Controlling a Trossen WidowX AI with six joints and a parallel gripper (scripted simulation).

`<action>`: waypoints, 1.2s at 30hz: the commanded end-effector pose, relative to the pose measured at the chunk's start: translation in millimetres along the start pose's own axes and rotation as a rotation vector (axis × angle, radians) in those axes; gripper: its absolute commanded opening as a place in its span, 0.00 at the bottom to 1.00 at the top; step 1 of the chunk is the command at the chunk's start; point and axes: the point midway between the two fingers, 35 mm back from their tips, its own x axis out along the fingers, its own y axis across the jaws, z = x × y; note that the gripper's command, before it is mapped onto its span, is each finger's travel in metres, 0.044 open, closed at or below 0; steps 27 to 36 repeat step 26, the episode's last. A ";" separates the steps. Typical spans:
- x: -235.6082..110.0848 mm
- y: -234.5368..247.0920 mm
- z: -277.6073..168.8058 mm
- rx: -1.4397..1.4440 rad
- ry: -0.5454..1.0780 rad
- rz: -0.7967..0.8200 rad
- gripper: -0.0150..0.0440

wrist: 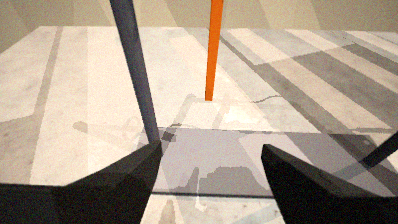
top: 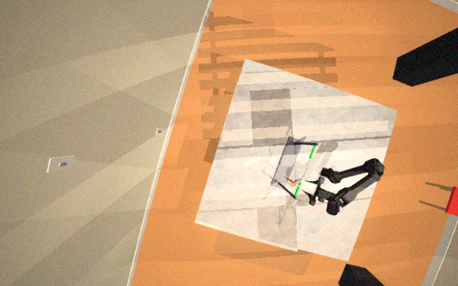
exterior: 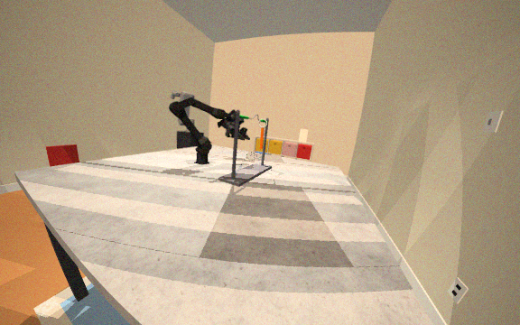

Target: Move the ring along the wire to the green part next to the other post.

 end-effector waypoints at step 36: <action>-18.5 -3.3 5.3 0.008 -0.022 0.006 1.00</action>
